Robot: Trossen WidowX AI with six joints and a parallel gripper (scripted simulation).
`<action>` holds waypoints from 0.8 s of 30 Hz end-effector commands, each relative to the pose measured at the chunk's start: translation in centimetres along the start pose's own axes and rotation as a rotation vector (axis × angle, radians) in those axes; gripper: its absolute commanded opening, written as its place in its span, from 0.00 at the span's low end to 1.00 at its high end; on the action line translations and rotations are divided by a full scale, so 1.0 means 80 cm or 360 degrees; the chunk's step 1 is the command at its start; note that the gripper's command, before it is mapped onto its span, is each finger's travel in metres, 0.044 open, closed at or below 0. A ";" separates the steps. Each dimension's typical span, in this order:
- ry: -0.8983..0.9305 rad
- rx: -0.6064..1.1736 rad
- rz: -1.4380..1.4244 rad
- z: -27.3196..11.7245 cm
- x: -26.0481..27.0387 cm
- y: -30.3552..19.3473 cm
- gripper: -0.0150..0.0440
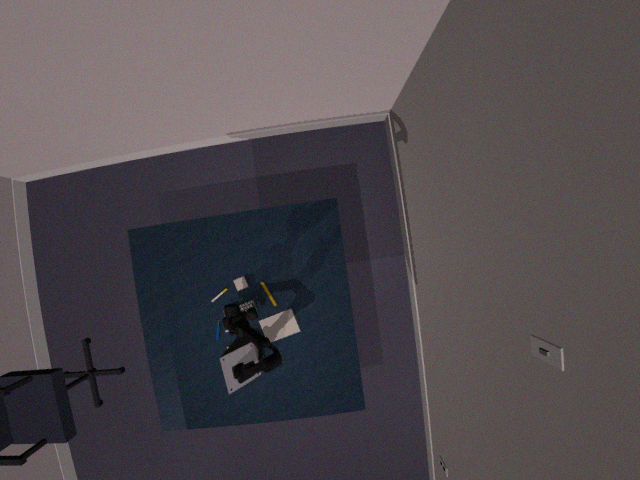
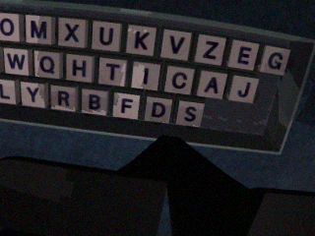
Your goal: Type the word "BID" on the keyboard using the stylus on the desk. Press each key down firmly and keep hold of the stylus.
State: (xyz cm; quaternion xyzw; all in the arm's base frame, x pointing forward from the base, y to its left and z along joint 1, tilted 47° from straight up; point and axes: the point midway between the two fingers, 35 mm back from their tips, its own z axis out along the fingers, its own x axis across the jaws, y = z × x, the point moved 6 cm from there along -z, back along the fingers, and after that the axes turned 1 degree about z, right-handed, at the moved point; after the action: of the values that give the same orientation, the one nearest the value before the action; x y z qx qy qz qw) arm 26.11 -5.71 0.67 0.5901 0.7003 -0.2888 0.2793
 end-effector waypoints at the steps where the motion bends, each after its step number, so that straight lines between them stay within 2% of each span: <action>1: 0.0011 0.0002 -0.0023 0.000 0.055 -0.001 0.25; 4: 0.0002 0.0003 -0.0021 0.000 0.081 -0.005 0.25; 15: 0.0003 0.0003 -0.0021 -0.003 0.081 -0.005 0.25; 20: 0.0007 0.0002 -0.0021 -0.072 0.081 -0.004 0.25; 24: 0.0007 0.0002 -0.0020 -0.075 0.081 -0.004 0.25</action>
State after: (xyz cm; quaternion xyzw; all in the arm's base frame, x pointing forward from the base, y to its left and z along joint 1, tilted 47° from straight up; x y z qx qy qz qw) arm 24.81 2.61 -0.57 0.5827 0.7079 -0.2842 0.2805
